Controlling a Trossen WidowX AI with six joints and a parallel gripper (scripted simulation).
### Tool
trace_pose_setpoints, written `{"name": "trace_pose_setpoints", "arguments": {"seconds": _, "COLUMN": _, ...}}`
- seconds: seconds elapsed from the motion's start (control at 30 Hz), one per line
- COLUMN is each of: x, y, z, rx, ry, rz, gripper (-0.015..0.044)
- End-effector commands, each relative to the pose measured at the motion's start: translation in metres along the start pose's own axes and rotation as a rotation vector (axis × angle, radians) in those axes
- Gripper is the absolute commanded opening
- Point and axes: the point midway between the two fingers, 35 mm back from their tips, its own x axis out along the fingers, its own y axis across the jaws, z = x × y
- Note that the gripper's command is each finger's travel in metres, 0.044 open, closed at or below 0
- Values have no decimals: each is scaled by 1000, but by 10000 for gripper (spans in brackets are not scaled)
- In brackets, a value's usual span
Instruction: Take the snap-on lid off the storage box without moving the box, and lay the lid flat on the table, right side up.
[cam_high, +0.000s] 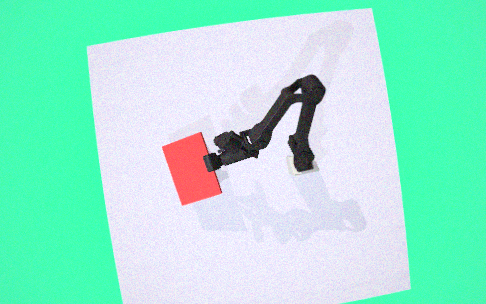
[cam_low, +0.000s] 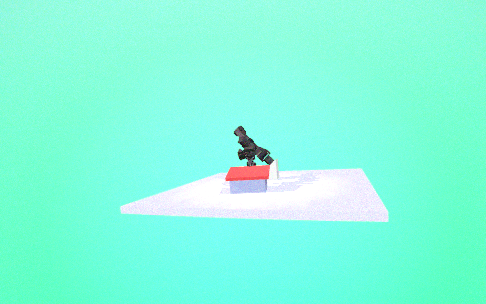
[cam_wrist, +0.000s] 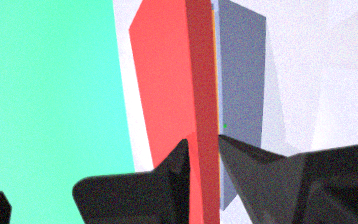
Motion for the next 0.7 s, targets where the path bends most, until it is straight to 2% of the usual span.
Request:
{"name": "trace_pose_setpoints", "arguments": {"seconds": 0.0, "x": -4, "y": 10, "z": 1, "rx": 5, "ry": -3, "rz": 12, "gripper": 0}}
{"name": "trace_pose_setpoints", "arguments": {"seconds": 0.67, "x": -15, "y": 35, "z": 1, "rx": 6, "ry": -2, "rz": 12, "gripper": 0}}
